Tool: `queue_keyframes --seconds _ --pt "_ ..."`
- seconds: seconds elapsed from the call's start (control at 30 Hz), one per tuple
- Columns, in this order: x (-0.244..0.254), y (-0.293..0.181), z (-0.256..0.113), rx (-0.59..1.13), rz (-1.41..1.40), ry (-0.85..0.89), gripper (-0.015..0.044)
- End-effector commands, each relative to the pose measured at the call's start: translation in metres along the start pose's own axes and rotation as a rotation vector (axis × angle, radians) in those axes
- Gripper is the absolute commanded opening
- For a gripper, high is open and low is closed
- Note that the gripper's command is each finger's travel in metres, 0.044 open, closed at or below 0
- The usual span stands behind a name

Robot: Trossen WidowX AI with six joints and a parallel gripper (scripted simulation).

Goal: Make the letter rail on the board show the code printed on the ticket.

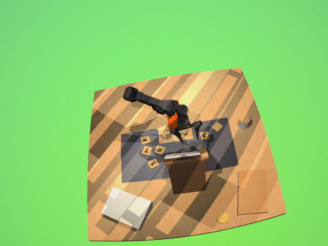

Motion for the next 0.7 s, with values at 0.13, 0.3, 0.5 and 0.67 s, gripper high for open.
queue_keyframes --seconds 0.13,0.3,0.5,0.67 --pt "-0.012 -0.081 -0.027 -0.091 -0.095 -0.239 0.044" --pt "-0.012 -0.081 -0.027 -0.091 -0.095 -0.239 0.044" --pt "-0.012 -0.081 -0.027 -0.091 -0.095 -0.239 0.044" --pt "-0.001 -0.058 -0.032 -0.032 -0.269 -0.154 0.044"
Point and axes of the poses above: the point midway between the two fingers, 35 mm back from their tips, its own z axis out along the fingers, its own x axis across the jaws, y = z × x, the point moved 9 cm from there along -z, back along the fingers, and after that the axes turned 7 degrees about -z, right-handed, at the moved point
